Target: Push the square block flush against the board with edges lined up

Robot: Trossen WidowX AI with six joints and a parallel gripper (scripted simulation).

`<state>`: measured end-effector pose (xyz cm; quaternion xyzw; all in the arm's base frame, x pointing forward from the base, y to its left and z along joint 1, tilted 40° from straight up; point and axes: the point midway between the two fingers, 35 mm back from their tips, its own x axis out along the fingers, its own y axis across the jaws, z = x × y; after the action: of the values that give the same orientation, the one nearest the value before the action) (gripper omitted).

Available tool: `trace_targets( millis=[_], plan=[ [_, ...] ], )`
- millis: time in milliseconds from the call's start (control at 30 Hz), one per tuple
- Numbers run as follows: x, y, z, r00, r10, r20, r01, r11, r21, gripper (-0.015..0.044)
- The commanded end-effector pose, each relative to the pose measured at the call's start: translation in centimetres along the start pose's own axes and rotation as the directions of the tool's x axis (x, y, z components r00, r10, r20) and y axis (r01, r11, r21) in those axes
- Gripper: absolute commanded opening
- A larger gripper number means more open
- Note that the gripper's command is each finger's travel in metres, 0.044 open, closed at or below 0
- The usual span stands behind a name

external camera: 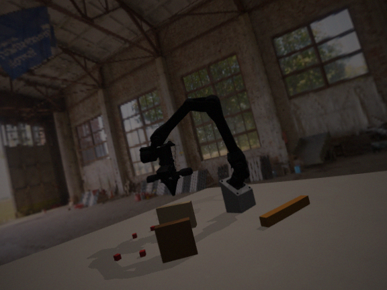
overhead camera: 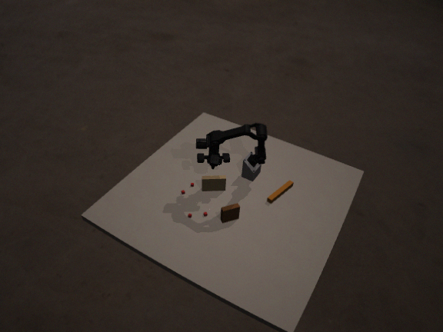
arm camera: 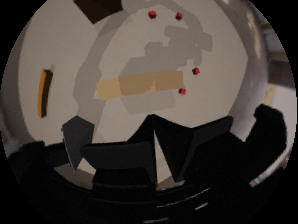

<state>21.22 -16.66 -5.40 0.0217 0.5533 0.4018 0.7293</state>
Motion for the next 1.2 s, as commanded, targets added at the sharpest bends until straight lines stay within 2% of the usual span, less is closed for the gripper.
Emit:
trace_targets(
  millis=[0, 67, 1167],
  plan=[
    [3.5, 0.4, 0.2, 1.0, 0.023, 0.004, -0.023, 1.0, 0.001, 0.0],
    [4.6, 0.5, 0.2, 1.0, 0.024, 0.004, -0.024, 1.0, 0.001, 0.0],
    [4.5, 0.3, 3.5, 1.0, 0.022, 0.005, -0.022, 1.0, 0.001, 0.0]
  ],
)
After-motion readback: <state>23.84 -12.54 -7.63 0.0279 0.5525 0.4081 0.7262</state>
